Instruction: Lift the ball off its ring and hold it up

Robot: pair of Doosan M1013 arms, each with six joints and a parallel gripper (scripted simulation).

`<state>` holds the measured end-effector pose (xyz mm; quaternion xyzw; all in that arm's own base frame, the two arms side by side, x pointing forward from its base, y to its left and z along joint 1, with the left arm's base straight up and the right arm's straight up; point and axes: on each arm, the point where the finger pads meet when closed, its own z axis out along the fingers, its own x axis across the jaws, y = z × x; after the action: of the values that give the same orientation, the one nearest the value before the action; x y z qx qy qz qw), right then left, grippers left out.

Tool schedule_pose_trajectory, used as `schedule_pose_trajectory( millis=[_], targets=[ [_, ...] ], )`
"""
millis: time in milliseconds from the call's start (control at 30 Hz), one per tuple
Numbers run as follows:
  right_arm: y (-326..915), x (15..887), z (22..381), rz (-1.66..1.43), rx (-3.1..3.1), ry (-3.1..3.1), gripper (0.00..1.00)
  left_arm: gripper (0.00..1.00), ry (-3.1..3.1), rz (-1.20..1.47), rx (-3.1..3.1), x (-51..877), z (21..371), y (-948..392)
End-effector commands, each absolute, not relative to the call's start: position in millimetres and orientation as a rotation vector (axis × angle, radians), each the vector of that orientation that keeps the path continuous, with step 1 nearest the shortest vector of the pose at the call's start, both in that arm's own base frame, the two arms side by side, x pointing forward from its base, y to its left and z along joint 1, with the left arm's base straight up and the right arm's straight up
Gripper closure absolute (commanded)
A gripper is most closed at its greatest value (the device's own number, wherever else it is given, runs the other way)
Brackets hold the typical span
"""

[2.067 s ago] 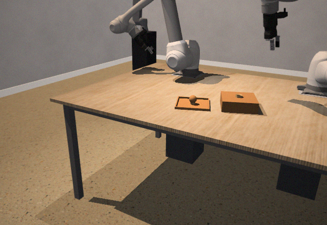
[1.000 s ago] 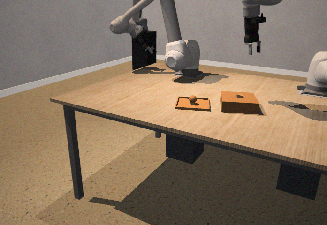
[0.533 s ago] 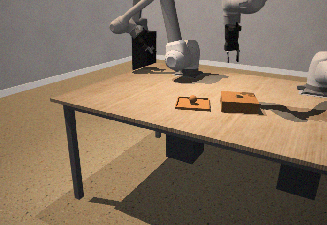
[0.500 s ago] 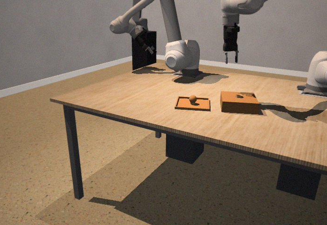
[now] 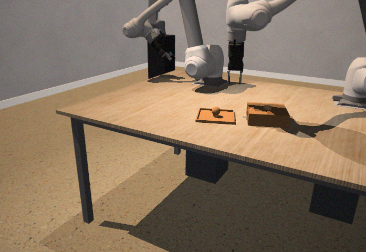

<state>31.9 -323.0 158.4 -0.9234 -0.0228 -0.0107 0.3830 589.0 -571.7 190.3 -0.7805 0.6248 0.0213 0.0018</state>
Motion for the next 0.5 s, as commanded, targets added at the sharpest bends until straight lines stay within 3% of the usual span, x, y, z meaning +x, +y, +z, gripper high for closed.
schedule_pose_trajectory(
  millis=[0, 233, 467],
  targets=[
    [-323.2, 32.0, 158.8, -0.028, -2.356, -0.058, 0.00, 0.00, 2.053, 0.046, -2.378, 607.3, 175.8, -593.5],
    [-323.2, 32.0, 158.8, -0.028, -2.356, -0.058, 0.00, 0.00, 2.239, 0.000, -2.204, 642.1, 136.8, -637.6],
    [-323.2, 32.0, 158.8, -0.028, -2.356, -0.058, 0.00, 0.00, 2.251, -0.003, -2.191, 644.5, 126.3, -640.7]
  ],
)
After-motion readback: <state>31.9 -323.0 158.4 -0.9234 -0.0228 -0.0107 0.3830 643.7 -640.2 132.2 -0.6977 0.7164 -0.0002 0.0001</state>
